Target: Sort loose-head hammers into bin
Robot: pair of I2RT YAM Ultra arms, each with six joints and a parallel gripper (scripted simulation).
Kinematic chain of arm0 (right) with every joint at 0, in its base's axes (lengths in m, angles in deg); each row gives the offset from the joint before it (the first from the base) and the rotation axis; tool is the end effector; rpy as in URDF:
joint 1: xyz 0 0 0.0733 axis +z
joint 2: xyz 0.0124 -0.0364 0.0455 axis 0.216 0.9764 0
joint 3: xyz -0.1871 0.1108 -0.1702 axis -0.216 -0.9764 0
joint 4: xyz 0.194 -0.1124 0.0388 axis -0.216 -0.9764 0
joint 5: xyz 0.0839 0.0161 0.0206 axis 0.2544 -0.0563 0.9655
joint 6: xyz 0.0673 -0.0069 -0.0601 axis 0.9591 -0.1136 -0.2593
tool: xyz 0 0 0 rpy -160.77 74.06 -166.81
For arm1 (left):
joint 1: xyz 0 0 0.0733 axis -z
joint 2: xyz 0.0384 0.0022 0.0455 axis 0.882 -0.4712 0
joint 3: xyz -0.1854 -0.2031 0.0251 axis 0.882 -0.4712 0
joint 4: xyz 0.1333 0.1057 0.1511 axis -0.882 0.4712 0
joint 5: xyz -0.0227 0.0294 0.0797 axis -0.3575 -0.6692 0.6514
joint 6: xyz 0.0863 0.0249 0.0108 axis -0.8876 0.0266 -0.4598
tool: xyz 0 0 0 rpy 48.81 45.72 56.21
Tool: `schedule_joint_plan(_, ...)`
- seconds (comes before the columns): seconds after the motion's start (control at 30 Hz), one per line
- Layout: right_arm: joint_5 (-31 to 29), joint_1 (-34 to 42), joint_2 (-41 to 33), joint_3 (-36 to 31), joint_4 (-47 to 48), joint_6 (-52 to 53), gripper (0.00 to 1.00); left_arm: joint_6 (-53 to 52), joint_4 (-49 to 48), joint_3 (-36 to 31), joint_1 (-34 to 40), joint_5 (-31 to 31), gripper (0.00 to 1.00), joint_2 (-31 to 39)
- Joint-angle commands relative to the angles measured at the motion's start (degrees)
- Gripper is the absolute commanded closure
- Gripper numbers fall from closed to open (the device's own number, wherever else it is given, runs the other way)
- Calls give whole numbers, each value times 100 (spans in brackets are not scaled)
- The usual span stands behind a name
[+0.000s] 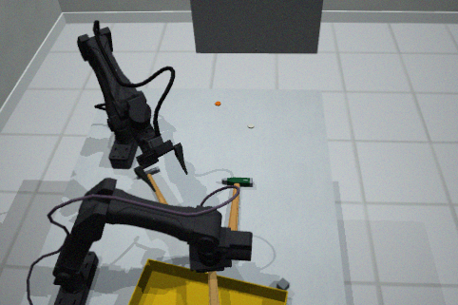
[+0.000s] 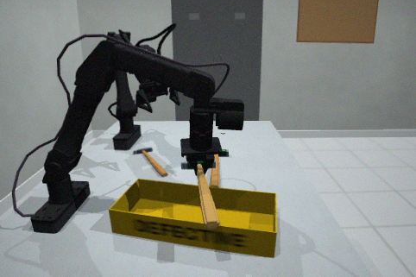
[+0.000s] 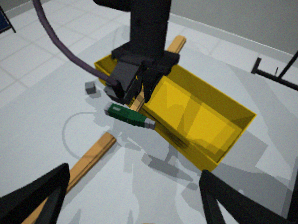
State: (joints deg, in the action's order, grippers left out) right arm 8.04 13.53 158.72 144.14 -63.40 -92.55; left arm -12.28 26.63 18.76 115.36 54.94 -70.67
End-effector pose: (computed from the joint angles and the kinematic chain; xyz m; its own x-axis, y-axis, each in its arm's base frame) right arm 0.3587 0.0265 0.1873 0.1685 -0.9561 -0.2398 -0.9841 -0.1772 0.0148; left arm 0.1835 -0.2407 0.2751 -0.2106 0.4521 -0.8667 0.8078 0.5799 0.1062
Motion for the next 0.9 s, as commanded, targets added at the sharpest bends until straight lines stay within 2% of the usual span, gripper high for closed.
schedule_joint_plan(0.0,86,-463,194,542,-446,-650,87,6,-892,-15,132,69,0,-501)
schedule_joint_plan(0.23,62,-894,680,1308,-855,-1048,87,2,-896,14,138,70,0,-582)
schedule_joint_plan(0.87,-60,-1236,1289,2324,-1357,-1332,87,-3,-928,23,104,25,0,-614)
